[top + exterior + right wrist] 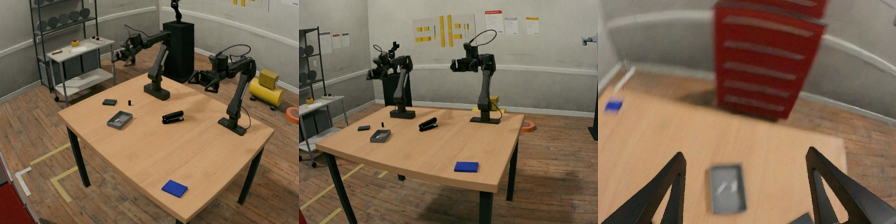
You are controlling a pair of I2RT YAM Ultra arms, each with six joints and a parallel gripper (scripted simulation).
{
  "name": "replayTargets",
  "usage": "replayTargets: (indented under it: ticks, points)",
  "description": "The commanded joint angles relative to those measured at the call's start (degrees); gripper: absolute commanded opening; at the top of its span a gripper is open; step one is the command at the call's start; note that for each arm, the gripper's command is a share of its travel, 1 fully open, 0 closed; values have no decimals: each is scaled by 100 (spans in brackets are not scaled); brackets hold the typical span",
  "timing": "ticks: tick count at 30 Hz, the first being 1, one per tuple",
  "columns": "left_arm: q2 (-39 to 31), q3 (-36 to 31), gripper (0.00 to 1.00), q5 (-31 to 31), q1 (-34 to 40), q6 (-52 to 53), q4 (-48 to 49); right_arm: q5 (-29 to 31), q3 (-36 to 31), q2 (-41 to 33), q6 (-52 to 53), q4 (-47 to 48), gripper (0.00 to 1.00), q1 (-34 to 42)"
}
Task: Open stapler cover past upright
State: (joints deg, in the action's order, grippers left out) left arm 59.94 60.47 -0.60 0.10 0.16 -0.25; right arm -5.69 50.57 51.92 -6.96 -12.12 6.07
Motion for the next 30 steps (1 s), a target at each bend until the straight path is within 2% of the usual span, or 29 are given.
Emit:
replayTargets:
  ticks: [1, 7, 9, 11, 19, 24, 30]
  points:
    - [4, -73, 100, 59, -28, -17, 55, -181, -405, -523, -479, -1059, 100, 535]
    - [4, -73, 100, 59, -28, -17, 55, 352, -944, -762, -227, -1649, 100, 1866]
    - [4, -73, 100, 59, -28, -17, 55, 352, -944, -762, -227, -1649, 100, 1866]
    - [4, -73, 100, 59, -28, -17, 55, 465, -1136, -724, -48, -1607, 100, 2612]
    - [4, -73, 100, 59, -28, -17, 55, 347, -1623, 147, 341, -1283, 100, 4649]
    - [4, -73, 100, 59, -28, -17, 55, 207, -1588, 905, 452, -906, 100, 5164]
    - [4, -73, 100, 59, -28, -17, 55, 166, -1563, 1258, 466, -767, 100, 5320]
